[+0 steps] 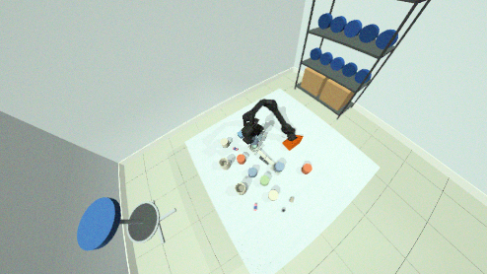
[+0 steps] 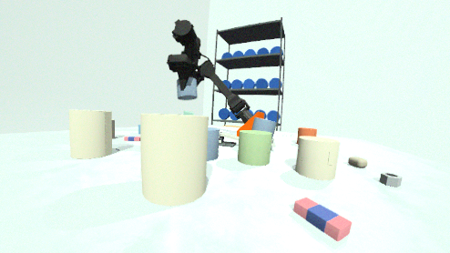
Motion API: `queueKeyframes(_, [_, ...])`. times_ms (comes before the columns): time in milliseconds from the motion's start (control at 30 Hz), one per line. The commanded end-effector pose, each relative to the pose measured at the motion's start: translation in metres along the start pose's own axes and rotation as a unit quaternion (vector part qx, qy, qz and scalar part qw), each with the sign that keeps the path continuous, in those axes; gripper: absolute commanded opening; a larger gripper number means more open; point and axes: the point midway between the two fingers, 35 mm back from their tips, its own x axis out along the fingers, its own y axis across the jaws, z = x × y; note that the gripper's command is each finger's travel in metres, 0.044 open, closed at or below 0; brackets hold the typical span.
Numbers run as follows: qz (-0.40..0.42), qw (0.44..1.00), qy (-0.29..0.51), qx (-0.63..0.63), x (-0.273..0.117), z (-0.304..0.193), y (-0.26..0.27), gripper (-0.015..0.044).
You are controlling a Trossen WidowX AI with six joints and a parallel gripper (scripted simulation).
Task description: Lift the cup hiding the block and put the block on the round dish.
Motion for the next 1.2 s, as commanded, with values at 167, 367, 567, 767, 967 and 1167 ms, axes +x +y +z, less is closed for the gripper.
queueKeyframes(167, [0.001, 1.000, 0.000, 0.000, 0.000, 0.000, 0.000, 0.0000])
queueKeyframes(367, [0.001, 1.000, 0.000, 0.000, 0.000, 0.000, 0.000, 0.0000])
queueKeyframes(567, [0.000, 1.000, 0.002, 0.001, 0.001, 0.001, -0.001, 0.0000])
queueKeyframes(767, [-0.005, 1.000, 0.020, 0.021, 0.011, 0.012, -0.022, 0.0000])
queueKeyframes(967, [-0.009, 0.999, 0.027, 0.026, 0.023, 0.031, -0.045, 0.0000])
queueKeyframes(1167, [-0.014, 0.999, 0.032, 0.031, 0.038, 0.053, -0.081, 0.0000])
